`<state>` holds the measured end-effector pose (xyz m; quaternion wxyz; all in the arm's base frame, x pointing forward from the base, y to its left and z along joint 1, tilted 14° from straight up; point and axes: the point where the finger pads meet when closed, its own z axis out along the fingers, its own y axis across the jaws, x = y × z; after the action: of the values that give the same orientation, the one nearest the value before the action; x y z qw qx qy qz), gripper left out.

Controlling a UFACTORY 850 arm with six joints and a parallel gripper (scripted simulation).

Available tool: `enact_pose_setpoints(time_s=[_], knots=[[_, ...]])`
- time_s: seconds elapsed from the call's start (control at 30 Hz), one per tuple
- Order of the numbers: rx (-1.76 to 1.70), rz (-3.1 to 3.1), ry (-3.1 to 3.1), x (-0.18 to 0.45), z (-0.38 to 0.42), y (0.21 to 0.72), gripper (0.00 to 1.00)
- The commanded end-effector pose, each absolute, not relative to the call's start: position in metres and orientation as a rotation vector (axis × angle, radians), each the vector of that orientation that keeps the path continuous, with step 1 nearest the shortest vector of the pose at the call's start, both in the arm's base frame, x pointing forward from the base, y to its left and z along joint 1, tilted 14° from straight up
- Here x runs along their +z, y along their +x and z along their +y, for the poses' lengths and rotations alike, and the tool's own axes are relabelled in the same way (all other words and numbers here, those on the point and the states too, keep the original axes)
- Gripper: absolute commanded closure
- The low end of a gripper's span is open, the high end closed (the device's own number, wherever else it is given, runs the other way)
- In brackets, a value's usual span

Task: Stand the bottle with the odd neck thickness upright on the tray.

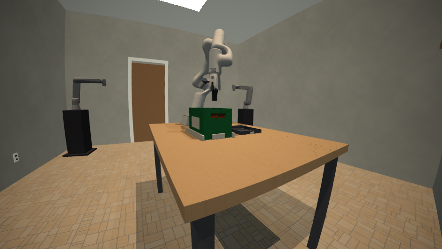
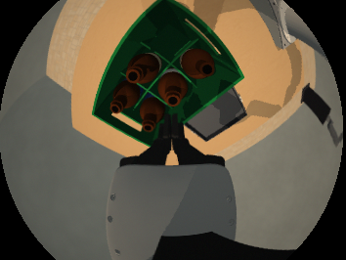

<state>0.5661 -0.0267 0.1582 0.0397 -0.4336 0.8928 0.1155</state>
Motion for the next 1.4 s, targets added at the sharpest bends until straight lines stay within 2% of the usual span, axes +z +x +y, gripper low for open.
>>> enact_pose_setpoints(time_s=[0.0, 0.4, 0.63, 0.67, 1.37], knots=[[0.354, 2.733, -1.328, 0.155, -0.047, 0.602, 1.0], [0.352, 2.735, -1.328, 0.139, -0.096, 0.666, 1.0], [0.351, 2.735, -1.328, 0.139, -0.097, 0.667, 1.0], [0.351, 2.735, -1.328, 0.139, -0.097, 0.667, 0.35], [0.351, 2.735, -1.328, 0.139, -0.097, 0.667, 0.35]])
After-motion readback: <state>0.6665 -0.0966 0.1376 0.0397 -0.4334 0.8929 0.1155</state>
